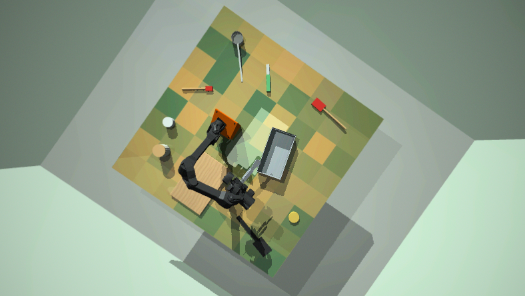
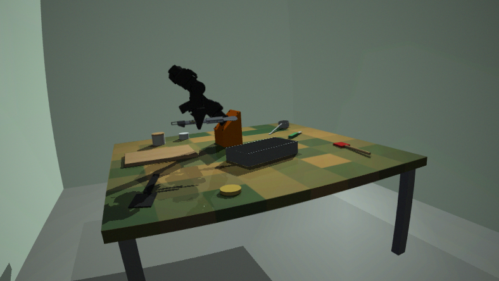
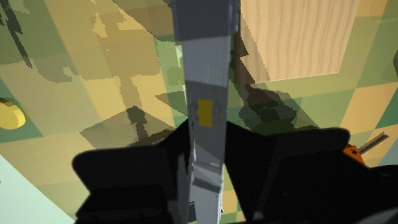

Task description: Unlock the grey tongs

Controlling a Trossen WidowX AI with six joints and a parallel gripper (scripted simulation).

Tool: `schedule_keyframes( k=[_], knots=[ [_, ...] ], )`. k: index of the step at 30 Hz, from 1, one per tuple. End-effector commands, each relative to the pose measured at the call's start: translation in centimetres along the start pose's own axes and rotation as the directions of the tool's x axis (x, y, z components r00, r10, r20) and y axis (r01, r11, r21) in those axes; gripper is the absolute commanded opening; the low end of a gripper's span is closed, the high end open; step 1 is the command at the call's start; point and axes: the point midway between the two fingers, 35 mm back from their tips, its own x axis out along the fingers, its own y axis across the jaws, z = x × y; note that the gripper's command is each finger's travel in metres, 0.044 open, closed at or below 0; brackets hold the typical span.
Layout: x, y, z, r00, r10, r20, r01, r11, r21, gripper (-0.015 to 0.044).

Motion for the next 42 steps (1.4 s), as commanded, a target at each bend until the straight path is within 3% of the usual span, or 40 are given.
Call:
schedule_keyframes(
  k=[1, 13, 22, 42],
  knots=[
    [-0.5, -0.3, 0.8, 1.000, 0.008, 0.004, -0.008, 0.984, 0.175, -0.0150],
    [-0.9, -1.2, 2.3, 1.000, 0.008, 0.009, -0.011, 0.838, 0.546, -0.0150],
    [-0.8, -1.4, 2.7, 1.000, 0.004, 0.004, -0.006, 0.843, 0.537, -0.0150],
    [0.8, -7.1, 10.3, 0.998, -0.014, -0.062, 0.035, 0.932, 0.361, -0.0150]
  ],
)
